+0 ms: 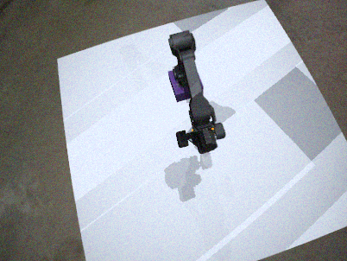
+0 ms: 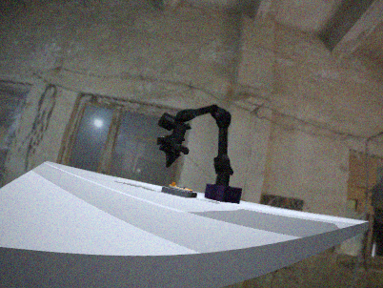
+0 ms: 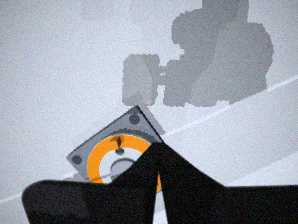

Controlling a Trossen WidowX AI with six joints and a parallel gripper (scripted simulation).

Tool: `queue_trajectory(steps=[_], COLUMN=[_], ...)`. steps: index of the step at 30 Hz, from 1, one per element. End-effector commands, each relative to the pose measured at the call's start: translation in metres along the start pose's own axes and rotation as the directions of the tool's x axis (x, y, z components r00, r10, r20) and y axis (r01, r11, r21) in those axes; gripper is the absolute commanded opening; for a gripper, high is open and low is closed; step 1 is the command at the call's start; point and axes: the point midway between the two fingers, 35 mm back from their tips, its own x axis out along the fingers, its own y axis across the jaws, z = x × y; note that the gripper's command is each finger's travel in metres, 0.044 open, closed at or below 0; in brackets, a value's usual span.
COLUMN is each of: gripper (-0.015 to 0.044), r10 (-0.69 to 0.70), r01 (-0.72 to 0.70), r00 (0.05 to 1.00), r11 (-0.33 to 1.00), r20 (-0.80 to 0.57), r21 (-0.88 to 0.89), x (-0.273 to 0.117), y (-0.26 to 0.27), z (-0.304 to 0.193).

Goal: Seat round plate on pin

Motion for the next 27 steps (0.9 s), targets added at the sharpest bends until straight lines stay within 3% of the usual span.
queue_trajectory(steps=[1,8,16,27], gripper=[0.0000,0.0000,0.0000,0.0000], r10=[0.047,0.051,0.051,0.050], r01=[-0.052,-0.059,-0.059,-0.058], r00=[0.994,0.992,0.992,0.992], r11=[0.997,0.996,0.996,0.996], r20=[-0.094,-0.112,-0.112,-0.112], r21=[-0.056,-0.067,-0.067,-0.067], x=[0.014,0.017,0.063,0.065], y=[0.057,0.064,0.066,0.058], z=[-0.024,-0.027,-0.031,-0.027])
